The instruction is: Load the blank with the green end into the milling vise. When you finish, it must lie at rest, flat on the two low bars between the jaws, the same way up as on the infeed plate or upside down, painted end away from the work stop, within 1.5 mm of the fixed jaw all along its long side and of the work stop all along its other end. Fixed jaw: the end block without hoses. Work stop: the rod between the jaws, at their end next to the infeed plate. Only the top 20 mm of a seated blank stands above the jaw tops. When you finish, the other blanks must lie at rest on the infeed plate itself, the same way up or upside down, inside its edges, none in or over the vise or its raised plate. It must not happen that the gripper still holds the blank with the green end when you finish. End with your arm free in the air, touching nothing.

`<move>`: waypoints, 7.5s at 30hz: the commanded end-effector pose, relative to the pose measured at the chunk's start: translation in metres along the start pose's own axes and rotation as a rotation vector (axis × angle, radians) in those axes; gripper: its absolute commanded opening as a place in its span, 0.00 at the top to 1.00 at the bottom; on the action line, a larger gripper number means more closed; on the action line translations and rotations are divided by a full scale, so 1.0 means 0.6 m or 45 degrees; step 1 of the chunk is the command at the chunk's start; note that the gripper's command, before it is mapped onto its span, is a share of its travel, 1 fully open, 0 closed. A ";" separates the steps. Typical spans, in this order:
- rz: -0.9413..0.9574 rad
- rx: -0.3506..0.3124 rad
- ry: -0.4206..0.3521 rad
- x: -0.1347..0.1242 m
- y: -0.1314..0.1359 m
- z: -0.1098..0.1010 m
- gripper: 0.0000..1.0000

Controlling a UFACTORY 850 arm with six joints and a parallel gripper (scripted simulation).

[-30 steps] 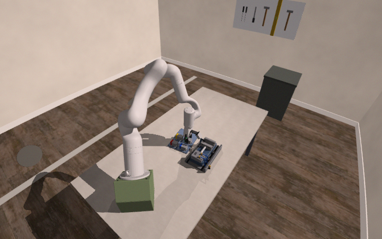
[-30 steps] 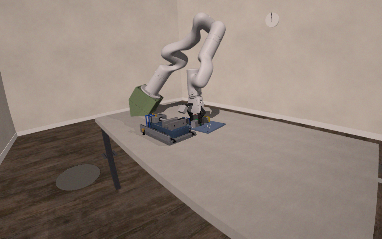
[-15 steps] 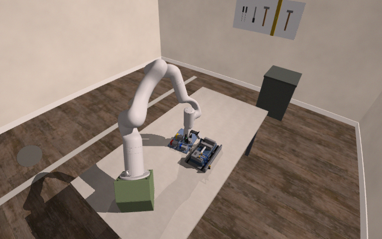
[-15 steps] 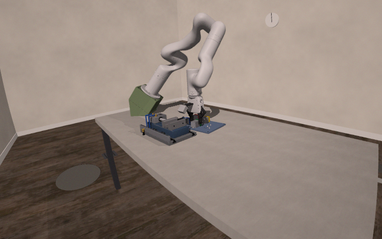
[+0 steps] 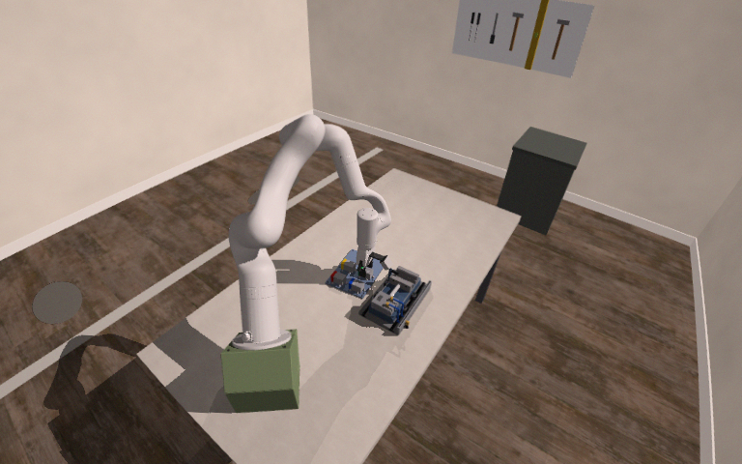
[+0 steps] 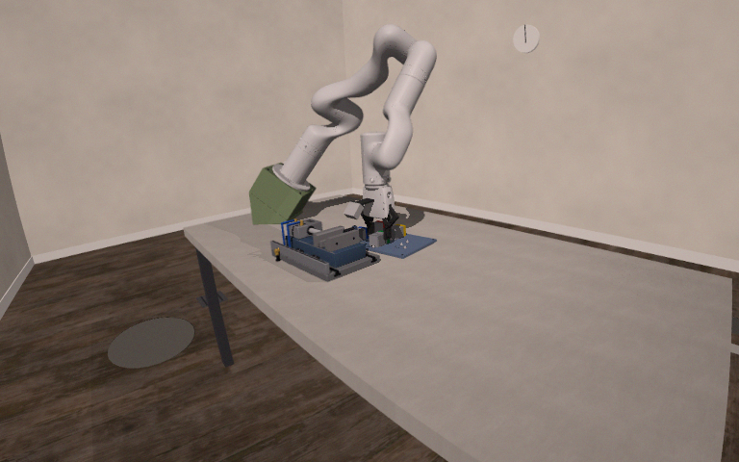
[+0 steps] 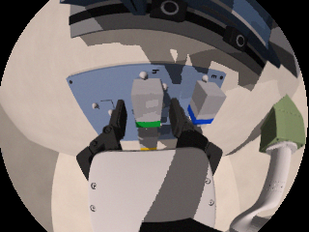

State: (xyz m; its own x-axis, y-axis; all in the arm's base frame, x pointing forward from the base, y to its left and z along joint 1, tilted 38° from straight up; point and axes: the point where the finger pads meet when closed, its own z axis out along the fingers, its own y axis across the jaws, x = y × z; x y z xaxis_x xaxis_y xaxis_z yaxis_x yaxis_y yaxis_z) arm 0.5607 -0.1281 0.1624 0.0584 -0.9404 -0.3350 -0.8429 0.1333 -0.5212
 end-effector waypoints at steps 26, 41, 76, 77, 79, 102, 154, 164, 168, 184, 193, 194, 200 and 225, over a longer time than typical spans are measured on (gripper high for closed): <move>0.000 0.002 0.001 0.000 -0.001 -0.002 1.00; 0.000 0.002 0.001 0.000 -0.001 -0.002 1.00; 0.000 0.002 0.001 0.000 -0.001 -0.002 1.00; 0.000 0.002 0.001 0.000 -0.001 -0.002 1.00; 0.000 0.002 0.001 0.000 -0.001 -0.002 1.00; 0.000 0.001 0.001 0.000 -0.001 -0.076 1.00; -0.001 0.002 0.001 0.000 -0.001 -0.227 1.00; -0.001 0.002 0.001 0.001 -0.001 -0.227 1.00; -0.001 0.002 0.001 0.001 -0.001 -0.225 1.00; -0.001 0.002 0.001 0.000 -0.001 -0.218 1.00; -0.001 0.002 0.001 0.000 -0.001 -0.214 1.00; -0.001 0.002 0.001 0.000 -0.001 -0.214 1.00; -0.001 0.002 0.001 0.000 -0.001 -0.214 1.00; -0.264 0.002 0.001 0.000 -0.001 -0.209 1.00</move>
State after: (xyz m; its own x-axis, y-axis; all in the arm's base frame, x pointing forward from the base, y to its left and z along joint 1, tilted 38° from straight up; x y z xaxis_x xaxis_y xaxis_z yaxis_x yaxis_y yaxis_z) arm 0.4936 -0.1674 0.2610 0.1855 -0.9497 -0.2524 -0.8267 -0.0119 -0.5625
